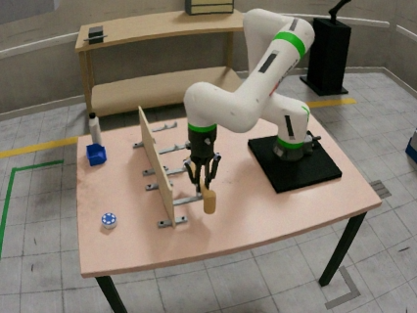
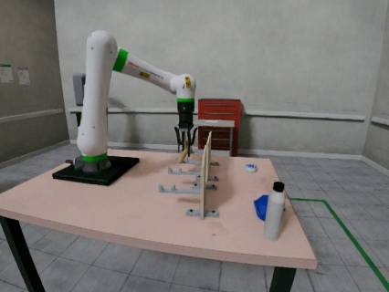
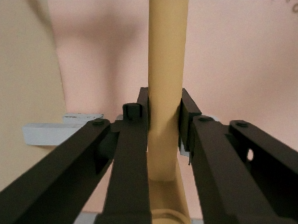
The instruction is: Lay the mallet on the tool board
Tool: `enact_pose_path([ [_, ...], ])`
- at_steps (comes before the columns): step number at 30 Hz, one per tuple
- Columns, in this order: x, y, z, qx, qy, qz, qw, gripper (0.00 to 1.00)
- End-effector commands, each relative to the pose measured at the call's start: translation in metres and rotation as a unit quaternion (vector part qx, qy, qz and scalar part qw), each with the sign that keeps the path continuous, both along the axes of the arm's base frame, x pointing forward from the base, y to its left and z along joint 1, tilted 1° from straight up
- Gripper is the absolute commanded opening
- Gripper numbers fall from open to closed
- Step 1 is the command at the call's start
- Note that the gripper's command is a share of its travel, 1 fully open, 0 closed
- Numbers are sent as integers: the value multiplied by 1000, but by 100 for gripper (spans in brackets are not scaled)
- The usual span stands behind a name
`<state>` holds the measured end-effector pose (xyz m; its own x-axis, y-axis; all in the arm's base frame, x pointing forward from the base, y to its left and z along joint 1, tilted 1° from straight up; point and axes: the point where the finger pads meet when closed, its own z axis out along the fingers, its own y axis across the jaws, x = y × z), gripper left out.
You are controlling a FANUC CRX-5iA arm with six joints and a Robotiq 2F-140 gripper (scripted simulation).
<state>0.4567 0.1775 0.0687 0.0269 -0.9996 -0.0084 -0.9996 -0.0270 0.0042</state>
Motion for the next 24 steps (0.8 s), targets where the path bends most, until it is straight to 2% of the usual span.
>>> enact_pose_path([
  [1, 1, 0, 1, 0, -1, 0, 1000, 10],
  [19, 1, 0, 2, 0, -1, 0, 1000, 10],
  [20, 1, 0, 8, 0, -1, 0, 1000, 10],
  [22, 1, 0, 40, 0, -1, 0, 1000, 10],
  [24, 0, 0, 60, 0, -1, 0, 1000, 10],
])
